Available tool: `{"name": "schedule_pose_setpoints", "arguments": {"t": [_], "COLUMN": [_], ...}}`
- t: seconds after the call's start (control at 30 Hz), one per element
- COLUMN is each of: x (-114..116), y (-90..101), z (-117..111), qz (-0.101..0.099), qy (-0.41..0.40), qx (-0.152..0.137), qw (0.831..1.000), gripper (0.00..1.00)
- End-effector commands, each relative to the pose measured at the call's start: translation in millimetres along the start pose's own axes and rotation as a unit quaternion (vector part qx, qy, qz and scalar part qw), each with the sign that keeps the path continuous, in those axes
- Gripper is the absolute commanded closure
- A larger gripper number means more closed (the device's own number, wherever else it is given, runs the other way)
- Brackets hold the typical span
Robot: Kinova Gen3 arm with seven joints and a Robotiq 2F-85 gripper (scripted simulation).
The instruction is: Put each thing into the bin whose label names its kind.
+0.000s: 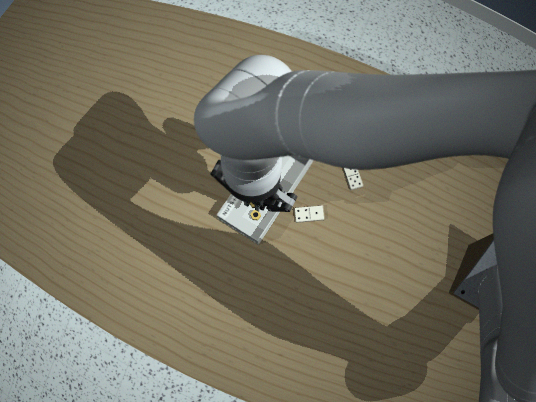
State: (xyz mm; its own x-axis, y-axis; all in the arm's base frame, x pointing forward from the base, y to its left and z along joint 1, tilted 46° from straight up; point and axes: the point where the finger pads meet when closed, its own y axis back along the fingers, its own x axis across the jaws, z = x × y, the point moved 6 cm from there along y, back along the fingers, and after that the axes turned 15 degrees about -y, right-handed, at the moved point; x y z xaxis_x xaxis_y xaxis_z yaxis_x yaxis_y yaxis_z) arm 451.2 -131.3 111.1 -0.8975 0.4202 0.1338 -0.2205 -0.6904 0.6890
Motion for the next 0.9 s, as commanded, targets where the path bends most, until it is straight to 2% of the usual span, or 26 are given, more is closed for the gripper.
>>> {"name": "schedule_pose_setpoints", "arguments": {"t": [0.0, 0.6, 0.87], "x": [-0.7, -0.7, -0.7], "y": [-0.9, -0.9, -12.9], "z": [3.7, 4.2, 4.0], "qz": [0.001, 0.001, 0.001], "qy": [-0.045, -0.06, -0.06], "qx": [0.007, 0.007, 0.007], "qw": [0.999, 0.998, 0.998], "gripper": [0.89, 0.89, 0.89]}}
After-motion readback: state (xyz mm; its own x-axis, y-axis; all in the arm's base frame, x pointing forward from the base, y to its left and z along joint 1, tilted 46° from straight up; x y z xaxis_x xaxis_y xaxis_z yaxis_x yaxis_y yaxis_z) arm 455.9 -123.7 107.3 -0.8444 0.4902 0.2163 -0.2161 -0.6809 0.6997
